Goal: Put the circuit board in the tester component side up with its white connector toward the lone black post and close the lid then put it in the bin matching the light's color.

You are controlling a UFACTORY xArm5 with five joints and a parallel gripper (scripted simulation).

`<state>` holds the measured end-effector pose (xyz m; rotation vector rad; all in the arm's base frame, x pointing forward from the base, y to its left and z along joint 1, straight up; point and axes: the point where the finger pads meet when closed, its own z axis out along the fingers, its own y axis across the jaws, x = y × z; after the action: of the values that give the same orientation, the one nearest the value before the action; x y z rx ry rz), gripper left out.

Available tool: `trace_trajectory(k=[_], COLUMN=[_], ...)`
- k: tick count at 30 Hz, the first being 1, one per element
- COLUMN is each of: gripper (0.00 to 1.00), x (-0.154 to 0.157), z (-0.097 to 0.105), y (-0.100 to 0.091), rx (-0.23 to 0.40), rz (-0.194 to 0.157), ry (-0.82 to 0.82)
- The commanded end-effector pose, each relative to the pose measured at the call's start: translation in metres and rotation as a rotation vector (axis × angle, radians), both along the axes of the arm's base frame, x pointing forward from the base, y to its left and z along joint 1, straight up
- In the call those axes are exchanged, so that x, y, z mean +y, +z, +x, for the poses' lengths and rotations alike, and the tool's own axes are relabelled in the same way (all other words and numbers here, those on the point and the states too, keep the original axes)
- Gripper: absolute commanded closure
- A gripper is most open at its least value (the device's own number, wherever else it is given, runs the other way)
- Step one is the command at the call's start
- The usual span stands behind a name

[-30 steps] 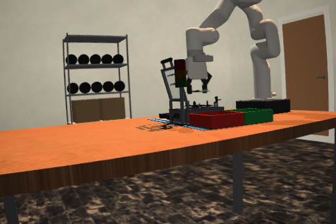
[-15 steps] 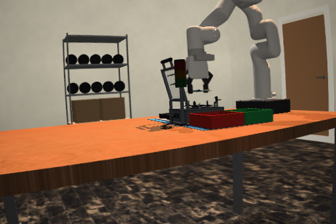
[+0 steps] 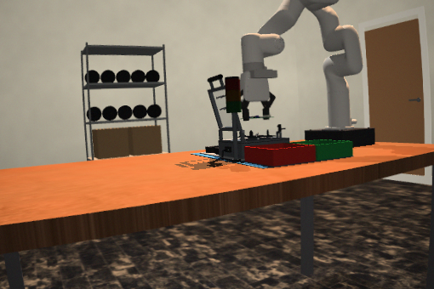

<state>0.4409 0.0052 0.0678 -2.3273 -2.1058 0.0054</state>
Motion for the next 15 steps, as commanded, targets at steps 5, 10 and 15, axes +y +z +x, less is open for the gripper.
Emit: trace_trajectory(k=[5,10,15], gripper=[0.21,0.21,0.21], x=[0.0001,0.0001,0.0001], z=[0.0014,0.0014,0.0014], y=[0.0014,0.0011,-0.0005], rx=[-0.004,-0.004,-0.004], rz=[0.000,0.000,0.000], ry=[0.000,0.000,0.000])
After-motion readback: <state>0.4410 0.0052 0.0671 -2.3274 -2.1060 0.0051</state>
